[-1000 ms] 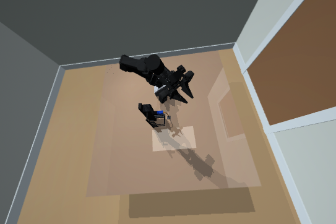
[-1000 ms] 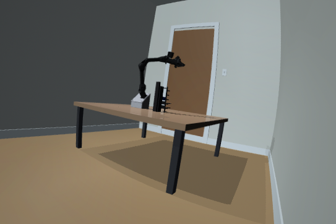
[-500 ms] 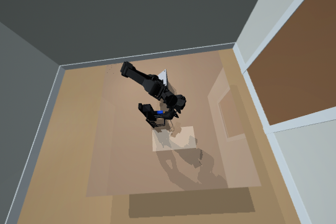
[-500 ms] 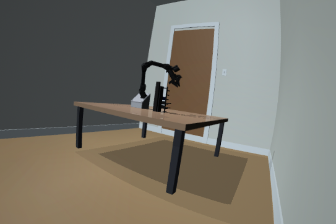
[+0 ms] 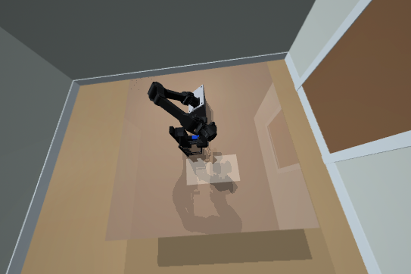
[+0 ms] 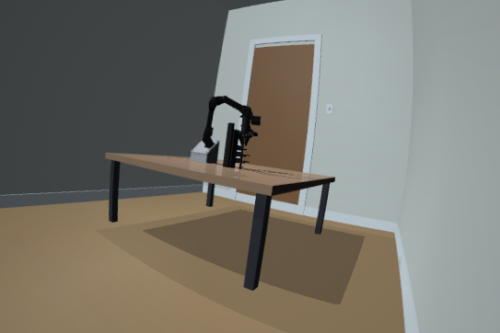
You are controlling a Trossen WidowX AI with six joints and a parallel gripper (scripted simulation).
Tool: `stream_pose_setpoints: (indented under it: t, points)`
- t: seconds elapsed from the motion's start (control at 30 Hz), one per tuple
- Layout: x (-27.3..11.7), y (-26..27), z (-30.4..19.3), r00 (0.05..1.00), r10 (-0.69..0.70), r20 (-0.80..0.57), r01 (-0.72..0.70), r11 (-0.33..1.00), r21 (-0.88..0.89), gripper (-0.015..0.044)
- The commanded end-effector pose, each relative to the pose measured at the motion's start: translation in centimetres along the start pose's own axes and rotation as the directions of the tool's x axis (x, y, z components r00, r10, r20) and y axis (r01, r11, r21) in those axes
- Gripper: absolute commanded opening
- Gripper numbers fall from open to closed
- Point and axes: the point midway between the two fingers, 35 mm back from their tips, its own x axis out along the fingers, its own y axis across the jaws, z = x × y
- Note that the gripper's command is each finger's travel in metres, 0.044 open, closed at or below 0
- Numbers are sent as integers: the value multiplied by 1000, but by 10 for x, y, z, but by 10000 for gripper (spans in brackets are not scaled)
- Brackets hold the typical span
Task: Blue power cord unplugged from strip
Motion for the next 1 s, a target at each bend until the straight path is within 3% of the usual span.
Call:
stream_pose_setpoints:
  t: [0.0, 0.97]
  points:
    - [4, 4, -4, 1000, 19, -23, -20, 1000, -25, 160]
    - [3, 3, -40, 1000, 19, -24, -20, 999, -25, 160]
